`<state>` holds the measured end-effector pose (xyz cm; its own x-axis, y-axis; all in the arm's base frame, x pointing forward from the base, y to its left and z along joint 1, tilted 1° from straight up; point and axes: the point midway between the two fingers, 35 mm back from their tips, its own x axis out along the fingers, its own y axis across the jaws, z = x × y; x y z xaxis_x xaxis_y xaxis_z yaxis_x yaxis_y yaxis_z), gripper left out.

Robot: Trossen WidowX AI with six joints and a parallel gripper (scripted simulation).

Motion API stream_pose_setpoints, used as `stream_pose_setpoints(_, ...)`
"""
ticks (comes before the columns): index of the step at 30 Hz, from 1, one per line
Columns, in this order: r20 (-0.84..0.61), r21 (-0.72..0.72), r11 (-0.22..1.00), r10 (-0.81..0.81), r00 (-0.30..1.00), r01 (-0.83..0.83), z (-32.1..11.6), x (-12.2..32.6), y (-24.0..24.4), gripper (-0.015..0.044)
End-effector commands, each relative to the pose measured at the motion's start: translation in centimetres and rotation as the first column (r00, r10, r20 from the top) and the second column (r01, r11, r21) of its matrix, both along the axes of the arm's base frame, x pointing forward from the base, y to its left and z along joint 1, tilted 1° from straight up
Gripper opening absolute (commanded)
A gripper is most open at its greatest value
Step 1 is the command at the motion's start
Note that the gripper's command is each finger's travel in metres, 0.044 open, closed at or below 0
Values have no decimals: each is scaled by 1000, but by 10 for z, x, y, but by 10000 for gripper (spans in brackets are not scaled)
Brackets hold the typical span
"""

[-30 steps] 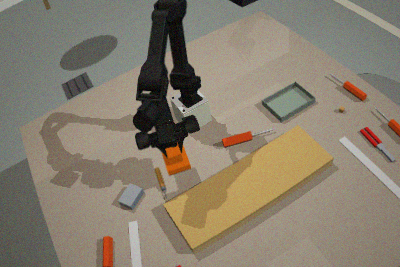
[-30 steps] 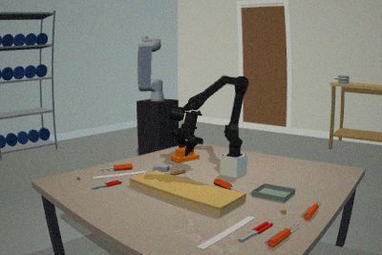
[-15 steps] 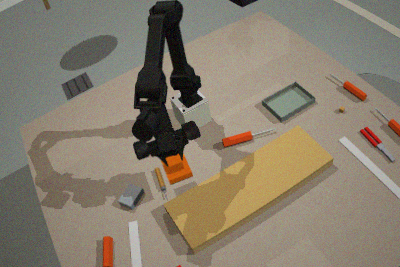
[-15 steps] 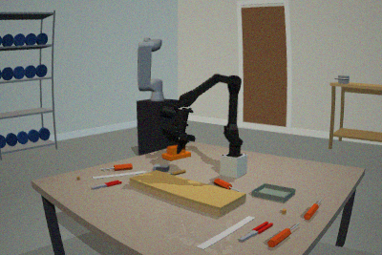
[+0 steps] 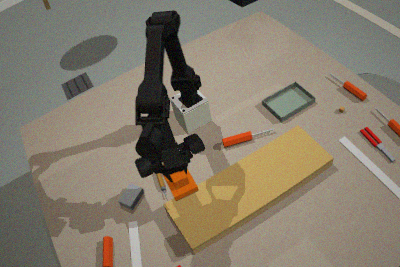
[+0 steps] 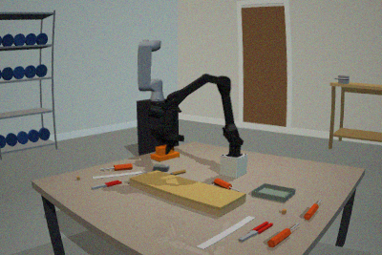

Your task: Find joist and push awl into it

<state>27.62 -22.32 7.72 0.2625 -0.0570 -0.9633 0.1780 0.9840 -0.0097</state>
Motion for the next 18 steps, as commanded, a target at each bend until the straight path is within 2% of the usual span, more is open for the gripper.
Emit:
stream_pose_setpoints(1, 12, -7, 1000, 30, 999, -30, 4, 20, -6, 0)
stream_pose_setpoints(13, 14, -9, 996, 94, 995, -94, 1, 68, -14, 0)
stream_pose_setpoints(18, 14, -9, 995, 98, 995, -98, 0, 71, -14, 0)
